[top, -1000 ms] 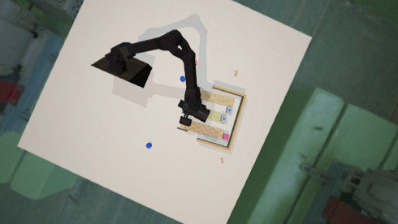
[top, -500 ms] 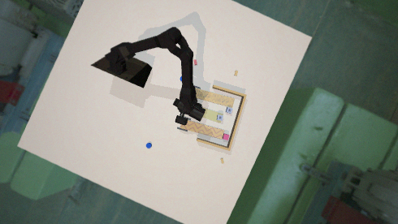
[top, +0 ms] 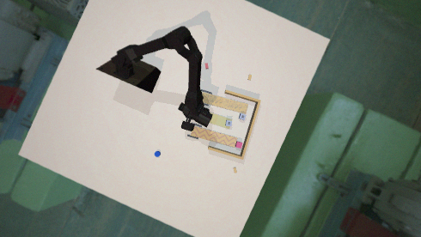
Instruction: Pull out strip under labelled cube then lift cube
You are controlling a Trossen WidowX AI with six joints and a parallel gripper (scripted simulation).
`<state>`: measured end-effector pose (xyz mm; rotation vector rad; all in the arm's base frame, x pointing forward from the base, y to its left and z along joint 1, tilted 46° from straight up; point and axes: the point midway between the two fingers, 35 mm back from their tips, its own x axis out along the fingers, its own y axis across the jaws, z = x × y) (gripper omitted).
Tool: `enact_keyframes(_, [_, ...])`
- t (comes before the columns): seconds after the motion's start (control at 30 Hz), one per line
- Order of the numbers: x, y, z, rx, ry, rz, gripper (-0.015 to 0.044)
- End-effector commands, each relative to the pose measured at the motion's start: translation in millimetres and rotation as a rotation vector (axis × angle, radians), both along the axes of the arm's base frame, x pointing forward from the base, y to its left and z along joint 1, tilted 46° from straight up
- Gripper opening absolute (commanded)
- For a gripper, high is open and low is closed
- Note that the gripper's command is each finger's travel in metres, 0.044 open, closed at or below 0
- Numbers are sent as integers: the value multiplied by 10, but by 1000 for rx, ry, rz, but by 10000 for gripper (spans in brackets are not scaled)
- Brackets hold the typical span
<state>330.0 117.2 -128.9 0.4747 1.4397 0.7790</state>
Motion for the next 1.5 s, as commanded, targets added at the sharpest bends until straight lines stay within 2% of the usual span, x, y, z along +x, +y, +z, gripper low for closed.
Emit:
enact_keyframes(0.0, [-116,12,-38,1,17,9,0])
enact_keyframes(1.47, [-777,-110,-112,1,21,9,0])
